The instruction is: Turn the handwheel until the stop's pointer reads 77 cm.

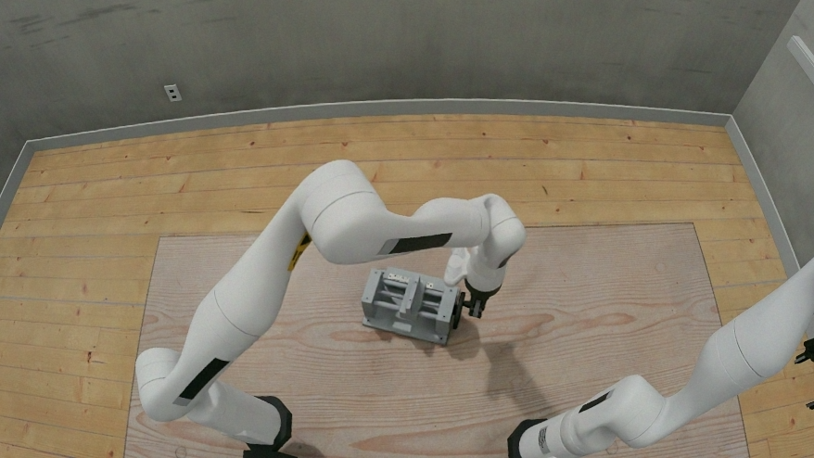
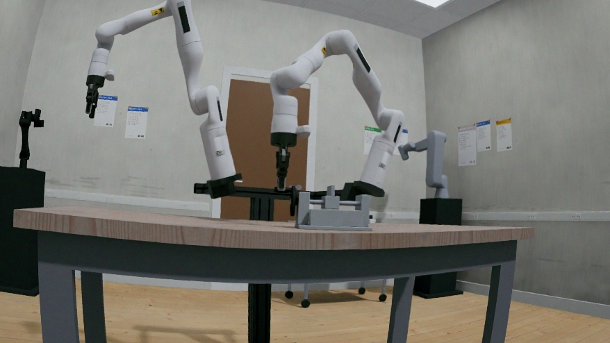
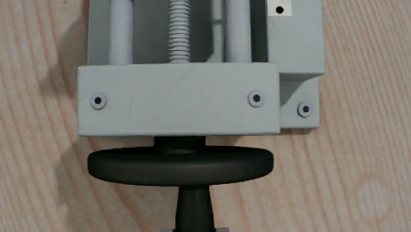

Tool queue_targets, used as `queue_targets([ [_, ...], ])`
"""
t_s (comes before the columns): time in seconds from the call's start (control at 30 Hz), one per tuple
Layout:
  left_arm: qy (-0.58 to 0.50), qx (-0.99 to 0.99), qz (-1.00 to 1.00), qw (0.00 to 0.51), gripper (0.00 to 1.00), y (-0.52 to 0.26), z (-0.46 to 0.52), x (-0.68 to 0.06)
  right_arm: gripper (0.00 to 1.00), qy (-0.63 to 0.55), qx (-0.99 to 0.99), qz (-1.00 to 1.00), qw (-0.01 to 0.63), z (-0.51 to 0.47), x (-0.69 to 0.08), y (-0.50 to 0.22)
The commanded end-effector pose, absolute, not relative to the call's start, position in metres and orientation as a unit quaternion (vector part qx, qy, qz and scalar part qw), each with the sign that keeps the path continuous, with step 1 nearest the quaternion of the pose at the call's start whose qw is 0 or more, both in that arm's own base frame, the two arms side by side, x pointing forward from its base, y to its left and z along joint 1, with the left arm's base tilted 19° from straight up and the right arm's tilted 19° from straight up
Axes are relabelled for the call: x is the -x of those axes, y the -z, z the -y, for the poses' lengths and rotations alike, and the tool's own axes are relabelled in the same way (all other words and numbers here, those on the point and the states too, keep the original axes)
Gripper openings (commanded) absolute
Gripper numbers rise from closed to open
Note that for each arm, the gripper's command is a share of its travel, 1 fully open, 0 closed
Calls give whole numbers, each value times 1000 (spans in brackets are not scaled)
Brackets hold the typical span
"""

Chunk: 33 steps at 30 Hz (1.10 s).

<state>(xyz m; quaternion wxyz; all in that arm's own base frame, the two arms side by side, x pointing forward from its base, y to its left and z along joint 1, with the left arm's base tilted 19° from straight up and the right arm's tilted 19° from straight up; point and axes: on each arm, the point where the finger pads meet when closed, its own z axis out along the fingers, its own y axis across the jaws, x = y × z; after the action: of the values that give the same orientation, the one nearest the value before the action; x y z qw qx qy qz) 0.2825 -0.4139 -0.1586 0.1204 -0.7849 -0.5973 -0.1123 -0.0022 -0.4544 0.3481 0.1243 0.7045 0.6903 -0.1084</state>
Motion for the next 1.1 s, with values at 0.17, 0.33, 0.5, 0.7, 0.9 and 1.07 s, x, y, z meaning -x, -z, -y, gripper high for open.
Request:
queue_targets([
  [0.17,114,787,595,119,160,162,415,-293,1000,109,-701,-695,121,453,4,-348],
  [0.33,114,787,595,119,160,163,415,-295,1000,109,-701,-695,121,453,4,-348],
  [0.5,114,787,595,119,160,166,415,-298,1000,109,-701,-695,121,453,4,-348],
  [0.7,114,787,595,119,160,169,415,-300,1000,109,-701,-695,121,453,4,-348],
  [0.9,114,787,595,118,160,170,415,-302,1000,109,-701,-695,121,453,4,-348],
  [1.07,113,787,595,117,160,173,415,-303,1000,109,-701,-695,121,453,4,-348],
])
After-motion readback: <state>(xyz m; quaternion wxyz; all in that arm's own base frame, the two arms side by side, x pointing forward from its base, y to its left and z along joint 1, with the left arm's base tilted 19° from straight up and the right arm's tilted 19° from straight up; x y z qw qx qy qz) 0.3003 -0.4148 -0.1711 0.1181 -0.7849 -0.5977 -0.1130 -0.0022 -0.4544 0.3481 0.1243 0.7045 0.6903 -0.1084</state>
